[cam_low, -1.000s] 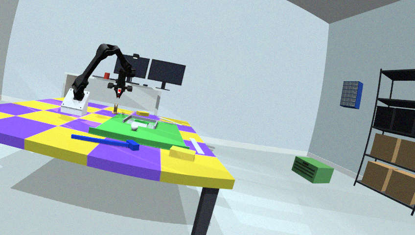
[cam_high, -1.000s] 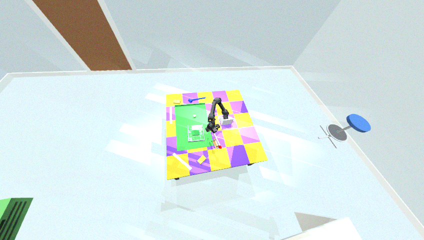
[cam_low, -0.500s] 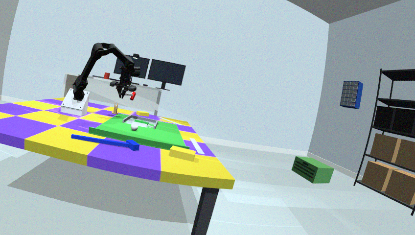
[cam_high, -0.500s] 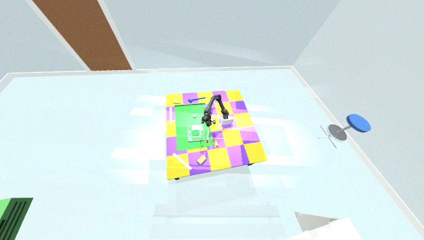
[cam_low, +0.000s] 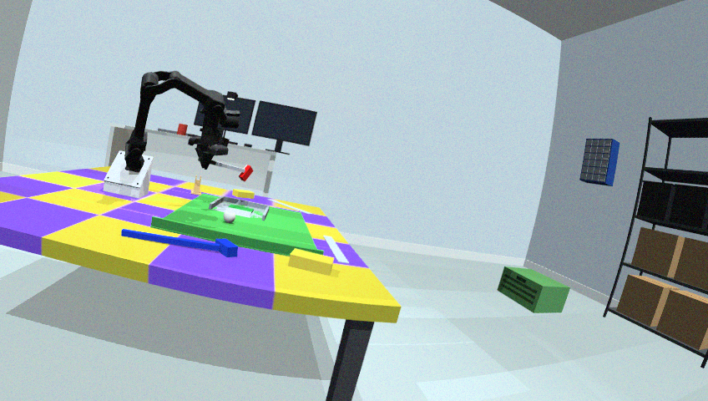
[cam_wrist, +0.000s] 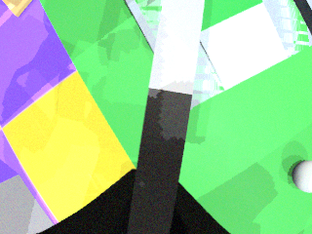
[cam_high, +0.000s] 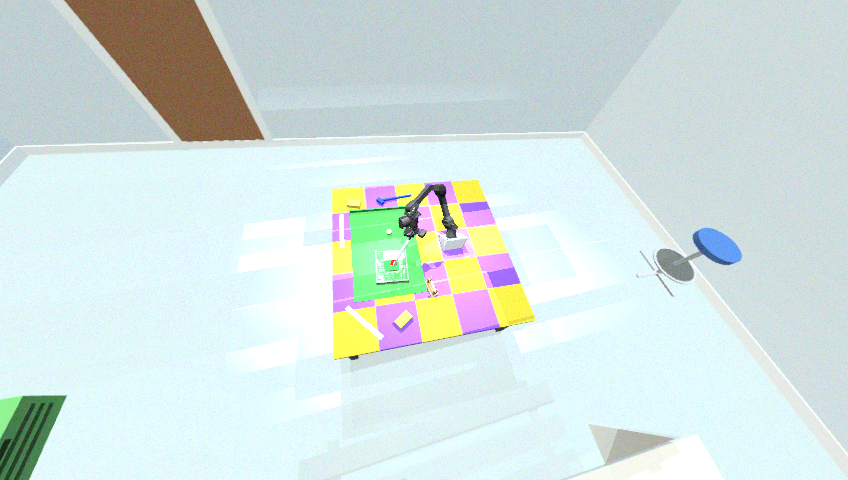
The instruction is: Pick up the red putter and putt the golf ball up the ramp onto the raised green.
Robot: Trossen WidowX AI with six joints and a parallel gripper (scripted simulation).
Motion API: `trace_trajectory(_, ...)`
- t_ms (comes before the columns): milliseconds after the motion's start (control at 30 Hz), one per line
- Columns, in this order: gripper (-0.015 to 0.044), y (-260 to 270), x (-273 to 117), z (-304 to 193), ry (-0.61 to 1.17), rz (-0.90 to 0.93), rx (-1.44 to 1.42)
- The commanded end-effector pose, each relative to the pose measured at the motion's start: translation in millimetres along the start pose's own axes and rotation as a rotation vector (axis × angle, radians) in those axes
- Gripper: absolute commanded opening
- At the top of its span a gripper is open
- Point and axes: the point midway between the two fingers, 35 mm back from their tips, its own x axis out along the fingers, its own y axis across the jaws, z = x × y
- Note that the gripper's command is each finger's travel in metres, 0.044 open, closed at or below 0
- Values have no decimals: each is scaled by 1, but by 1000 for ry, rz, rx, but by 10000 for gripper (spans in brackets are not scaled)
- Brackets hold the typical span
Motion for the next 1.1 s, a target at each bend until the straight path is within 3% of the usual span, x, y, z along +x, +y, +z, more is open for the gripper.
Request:
trace_trajectory(0, 0, -15, -6, -21, 10, -18, 115)
trace_trajectory(833, 0, -63, -39, -188, 108, -176, 906)
trace_trajectory(1067, 0, -63, -36, -193, 111, -181, 927)
